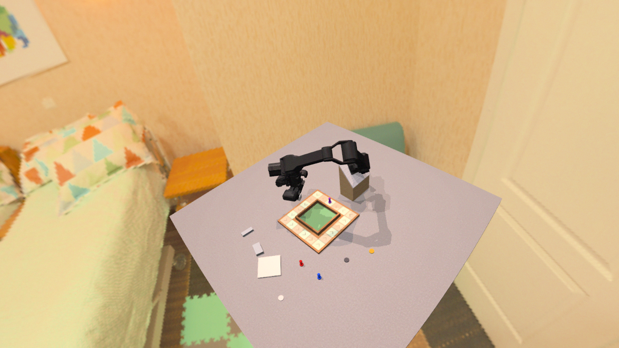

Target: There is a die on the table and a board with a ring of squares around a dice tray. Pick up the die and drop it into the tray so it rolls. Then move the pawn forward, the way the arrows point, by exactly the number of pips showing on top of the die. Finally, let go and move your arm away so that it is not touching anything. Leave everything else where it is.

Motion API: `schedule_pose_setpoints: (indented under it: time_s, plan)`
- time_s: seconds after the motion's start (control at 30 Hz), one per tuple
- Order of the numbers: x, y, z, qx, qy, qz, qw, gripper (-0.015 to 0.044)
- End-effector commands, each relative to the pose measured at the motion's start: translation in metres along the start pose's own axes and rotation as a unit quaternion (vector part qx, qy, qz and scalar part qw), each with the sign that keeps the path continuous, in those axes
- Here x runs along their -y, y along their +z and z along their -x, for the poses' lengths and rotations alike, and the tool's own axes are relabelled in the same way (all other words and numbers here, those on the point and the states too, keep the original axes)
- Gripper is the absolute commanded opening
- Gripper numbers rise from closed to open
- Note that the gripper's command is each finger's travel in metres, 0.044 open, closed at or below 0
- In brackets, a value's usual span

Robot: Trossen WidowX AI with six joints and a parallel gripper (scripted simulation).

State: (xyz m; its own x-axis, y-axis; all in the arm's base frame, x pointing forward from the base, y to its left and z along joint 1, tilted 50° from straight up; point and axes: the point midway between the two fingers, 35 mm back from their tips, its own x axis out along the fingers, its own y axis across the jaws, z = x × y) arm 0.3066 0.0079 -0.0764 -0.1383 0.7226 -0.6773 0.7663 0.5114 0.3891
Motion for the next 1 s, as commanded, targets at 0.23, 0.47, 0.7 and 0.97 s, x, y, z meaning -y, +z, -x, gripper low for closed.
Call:
schedule_pose_setpoints:
  time_s: [0.23, 0.47, 0.7, 0.97]
  plan:
    - [-0.017, -0.046, -0.009, -0.005, 0.004, -0.13, 0.992, 0.0]
    - [-0.023, -0.076, -0.017, -0.011, 0.004, -0.214, 0.977, 0.0]
    - [-0.024, -0.095, -0.023, -0.016, 0.003, -0.268, 0.963, 0.0]
    - [-0.018, -0.096, -0.031, 0.056, -0.055, -0.269, 0.96, 0.0]
